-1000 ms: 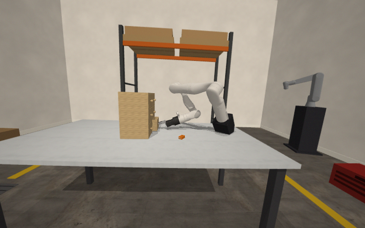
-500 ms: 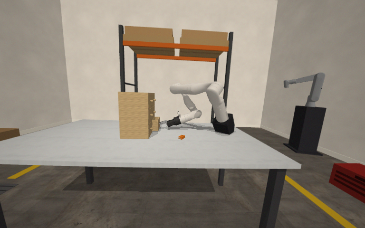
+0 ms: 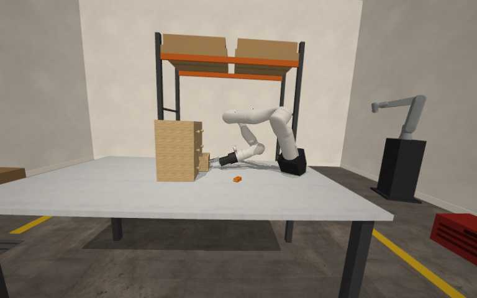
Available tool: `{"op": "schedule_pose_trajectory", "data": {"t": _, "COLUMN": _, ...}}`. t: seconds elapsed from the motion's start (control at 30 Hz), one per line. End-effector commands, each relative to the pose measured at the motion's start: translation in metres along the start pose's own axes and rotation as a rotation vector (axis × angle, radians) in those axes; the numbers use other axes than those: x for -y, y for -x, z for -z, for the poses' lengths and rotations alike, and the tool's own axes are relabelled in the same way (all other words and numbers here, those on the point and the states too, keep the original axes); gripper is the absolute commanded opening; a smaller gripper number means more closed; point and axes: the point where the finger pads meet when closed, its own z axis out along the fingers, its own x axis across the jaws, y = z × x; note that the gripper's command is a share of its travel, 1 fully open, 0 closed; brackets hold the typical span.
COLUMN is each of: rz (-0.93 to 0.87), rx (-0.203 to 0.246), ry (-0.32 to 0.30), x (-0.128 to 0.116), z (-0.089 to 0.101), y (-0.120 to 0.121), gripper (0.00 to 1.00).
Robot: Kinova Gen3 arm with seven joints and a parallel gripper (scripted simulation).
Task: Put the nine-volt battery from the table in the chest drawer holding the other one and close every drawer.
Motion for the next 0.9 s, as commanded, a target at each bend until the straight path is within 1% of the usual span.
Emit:
{"op": "schedule_pose_trajectory", "data": {"t": 0.0, "rz": -0.001, "rx": -0.002, "ry": 0.001, "x": -0.0008, "z": 0.0011, "y": -0.0006, "gripper": 0.37}}
{"op": "schedule_pose_trajectory", "data": {"t": 0.87, "rz": -0.001, "rx": -0.002, "ry": 0.001, "x": -0.0037, "z": 0.0093, "y": -0.0006, "gripper": 0.37}}
